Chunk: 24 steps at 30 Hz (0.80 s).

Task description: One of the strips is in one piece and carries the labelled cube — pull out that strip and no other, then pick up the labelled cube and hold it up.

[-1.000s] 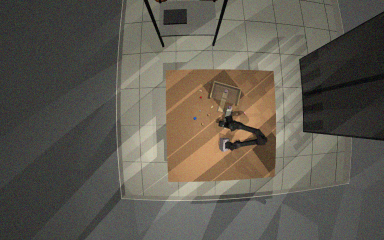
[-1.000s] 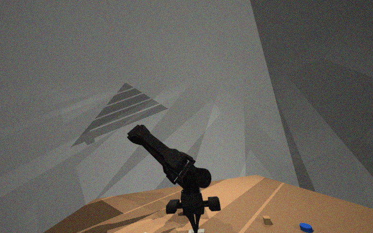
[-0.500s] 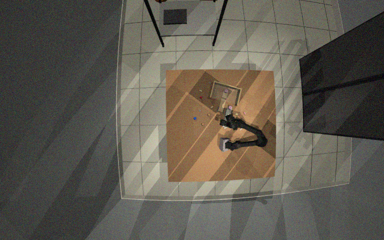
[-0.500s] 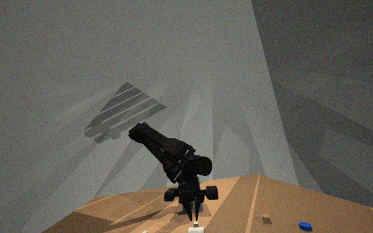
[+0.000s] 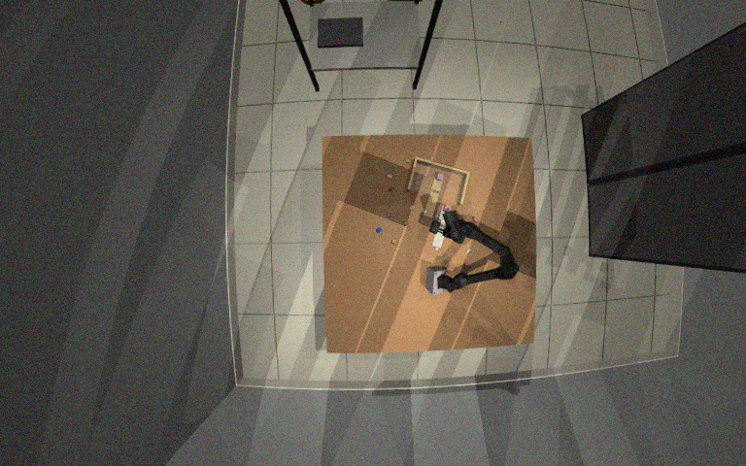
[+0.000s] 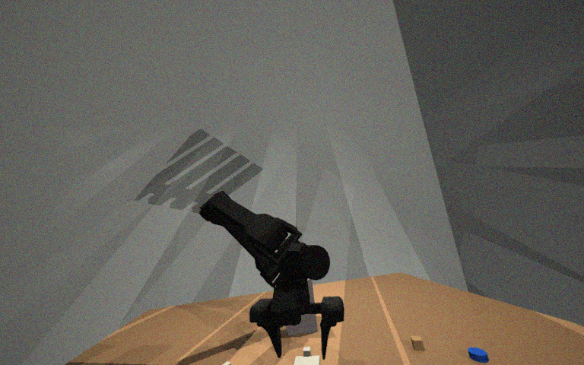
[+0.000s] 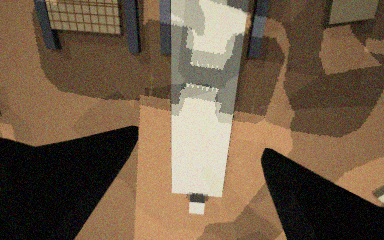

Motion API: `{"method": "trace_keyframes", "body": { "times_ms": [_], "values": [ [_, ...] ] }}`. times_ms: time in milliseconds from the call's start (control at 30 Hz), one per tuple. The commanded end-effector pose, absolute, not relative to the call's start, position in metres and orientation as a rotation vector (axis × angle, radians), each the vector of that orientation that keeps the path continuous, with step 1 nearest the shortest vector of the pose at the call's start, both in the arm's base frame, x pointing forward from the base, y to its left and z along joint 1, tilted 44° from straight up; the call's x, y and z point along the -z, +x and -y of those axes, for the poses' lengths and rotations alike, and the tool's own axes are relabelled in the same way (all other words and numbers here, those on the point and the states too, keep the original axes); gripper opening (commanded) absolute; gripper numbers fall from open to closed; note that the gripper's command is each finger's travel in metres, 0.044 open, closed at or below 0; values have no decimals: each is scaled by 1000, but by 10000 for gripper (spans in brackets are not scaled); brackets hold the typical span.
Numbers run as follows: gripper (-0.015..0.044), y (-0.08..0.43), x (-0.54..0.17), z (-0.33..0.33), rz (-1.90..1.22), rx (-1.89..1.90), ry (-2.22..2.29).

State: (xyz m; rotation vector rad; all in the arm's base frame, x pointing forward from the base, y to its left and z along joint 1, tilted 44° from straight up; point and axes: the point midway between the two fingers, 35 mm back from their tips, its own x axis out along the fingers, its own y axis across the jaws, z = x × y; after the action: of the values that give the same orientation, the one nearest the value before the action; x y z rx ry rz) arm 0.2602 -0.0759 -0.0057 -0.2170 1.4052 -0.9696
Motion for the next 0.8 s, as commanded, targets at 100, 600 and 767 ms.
{"method": "trace_keyframes", "body": {
  "times_ms": [100,600,767],
  "values": [
    [440,285,-1,82,-1398,970,-217],
    [440,335,-12,94,-1395,971,-217],
    [440,352,-17,98,-1394,971,-216]
  ]
}}
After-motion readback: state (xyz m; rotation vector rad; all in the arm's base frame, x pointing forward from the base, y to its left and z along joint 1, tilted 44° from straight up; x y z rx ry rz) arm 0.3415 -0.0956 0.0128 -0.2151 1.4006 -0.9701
